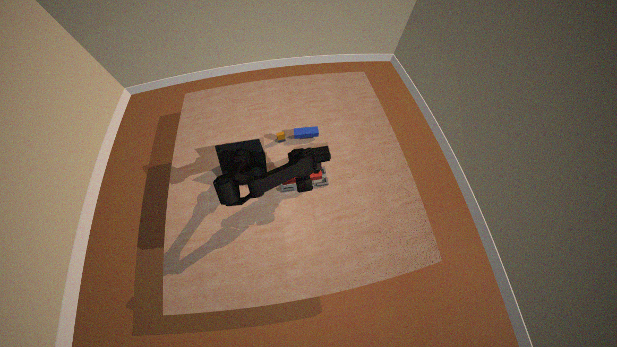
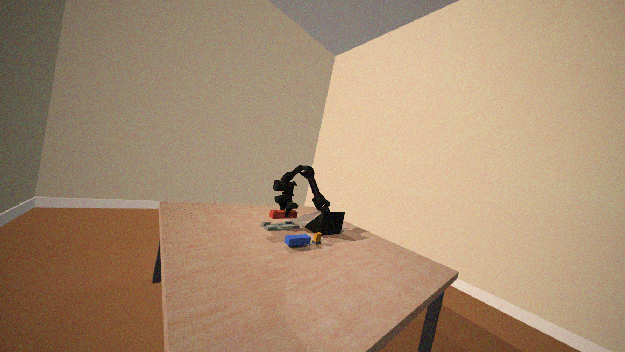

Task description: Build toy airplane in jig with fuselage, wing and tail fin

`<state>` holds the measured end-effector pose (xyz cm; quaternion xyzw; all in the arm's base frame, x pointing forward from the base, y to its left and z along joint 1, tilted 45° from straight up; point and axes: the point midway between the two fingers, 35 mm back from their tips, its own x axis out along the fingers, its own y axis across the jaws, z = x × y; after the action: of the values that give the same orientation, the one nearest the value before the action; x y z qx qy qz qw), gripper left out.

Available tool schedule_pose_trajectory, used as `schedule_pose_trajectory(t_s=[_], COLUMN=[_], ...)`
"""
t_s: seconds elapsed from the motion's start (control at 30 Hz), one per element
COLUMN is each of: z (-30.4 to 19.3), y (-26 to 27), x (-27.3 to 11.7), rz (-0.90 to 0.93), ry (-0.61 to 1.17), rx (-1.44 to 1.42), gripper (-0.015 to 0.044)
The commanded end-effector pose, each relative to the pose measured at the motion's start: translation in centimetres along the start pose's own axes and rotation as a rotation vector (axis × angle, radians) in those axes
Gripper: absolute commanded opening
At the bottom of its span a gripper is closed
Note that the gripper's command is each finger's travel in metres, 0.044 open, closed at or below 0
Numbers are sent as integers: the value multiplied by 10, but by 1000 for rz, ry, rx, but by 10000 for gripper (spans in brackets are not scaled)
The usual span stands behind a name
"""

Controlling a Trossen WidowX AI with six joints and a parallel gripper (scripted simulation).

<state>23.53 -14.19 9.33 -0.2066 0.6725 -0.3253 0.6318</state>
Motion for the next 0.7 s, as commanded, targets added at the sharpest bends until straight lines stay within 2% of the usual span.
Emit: schedule_pose_trajectory(t_s=[0.0, 0.67], z=[0, 1], y=[-2, -3], x=[0, 24], rz=[-7, -7], ry=[-3, -3], rx=[-1, -1], gripper=[197, 197])
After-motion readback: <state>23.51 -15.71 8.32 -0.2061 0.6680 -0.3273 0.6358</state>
